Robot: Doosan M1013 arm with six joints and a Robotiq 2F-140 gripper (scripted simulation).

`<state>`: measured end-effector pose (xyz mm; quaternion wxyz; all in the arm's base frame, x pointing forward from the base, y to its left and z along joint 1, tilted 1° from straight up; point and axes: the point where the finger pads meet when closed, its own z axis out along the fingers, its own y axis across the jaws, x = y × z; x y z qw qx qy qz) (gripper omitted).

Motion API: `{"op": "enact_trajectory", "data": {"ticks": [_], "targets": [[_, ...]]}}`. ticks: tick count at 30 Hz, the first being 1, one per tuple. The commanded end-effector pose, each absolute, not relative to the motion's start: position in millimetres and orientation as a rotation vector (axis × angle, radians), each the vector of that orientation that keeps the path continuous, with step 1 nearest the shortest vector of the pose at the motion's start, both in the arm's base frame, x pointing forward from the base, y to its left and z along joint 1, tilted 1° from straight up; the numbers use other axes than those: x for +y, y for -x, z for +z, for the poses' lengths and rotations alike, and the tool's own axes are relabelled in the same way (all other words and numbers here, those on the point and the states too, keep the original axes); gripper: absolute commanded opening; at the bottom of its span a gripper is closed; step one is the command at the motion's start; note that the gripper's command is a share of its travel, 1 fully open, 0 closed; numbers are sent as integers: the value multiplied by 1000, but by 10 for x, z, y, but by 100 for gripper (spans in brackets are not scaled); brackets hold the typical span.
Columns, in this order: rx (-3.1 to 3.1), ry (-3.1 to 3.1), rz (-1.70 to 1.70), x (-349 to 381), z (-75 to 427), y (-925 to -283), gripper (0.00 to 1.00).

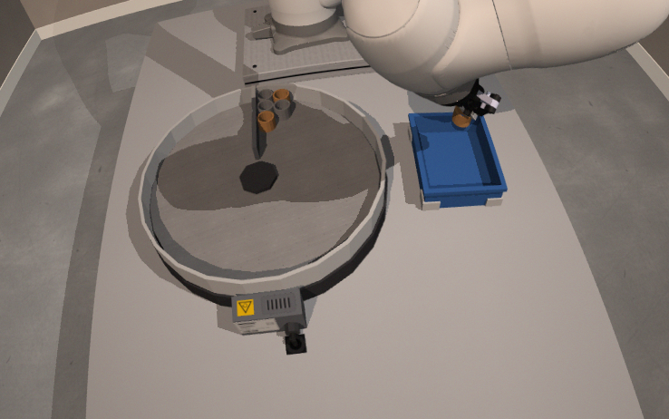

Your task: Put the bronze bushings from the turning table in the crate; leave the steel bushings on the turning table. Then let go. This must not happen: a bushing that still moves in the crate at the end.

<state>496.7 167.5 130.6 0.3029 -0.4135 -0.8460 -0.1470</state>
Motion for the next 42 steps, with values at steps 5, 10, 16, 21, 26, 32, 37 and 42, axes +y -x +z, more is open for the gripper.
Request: {"op": "enact_trajectory", "data": {"ticks": [5, 10, 16, 21, 26, 32, 37, 42], "targets": [[-2242, 1096, -390, 1674, 1098, -4969, 0], [-2242, 1096, -390, 1673, 921, -4971, 0], [-2242, 1096, -390, 1672, 686, -4974, 0], [-2242, 1096, -390, 1672, 670, -4974, 0], [-2242, 1096, -390, 1672, 670, -4974, 0], [-2242, 1096, -390, 1672, 670, -4974, 0], [-2242, 1096, -390, 1672, 670, -4974, 0], [-2242, 1096, -390, 1672, 670, -4974, 0]]}}
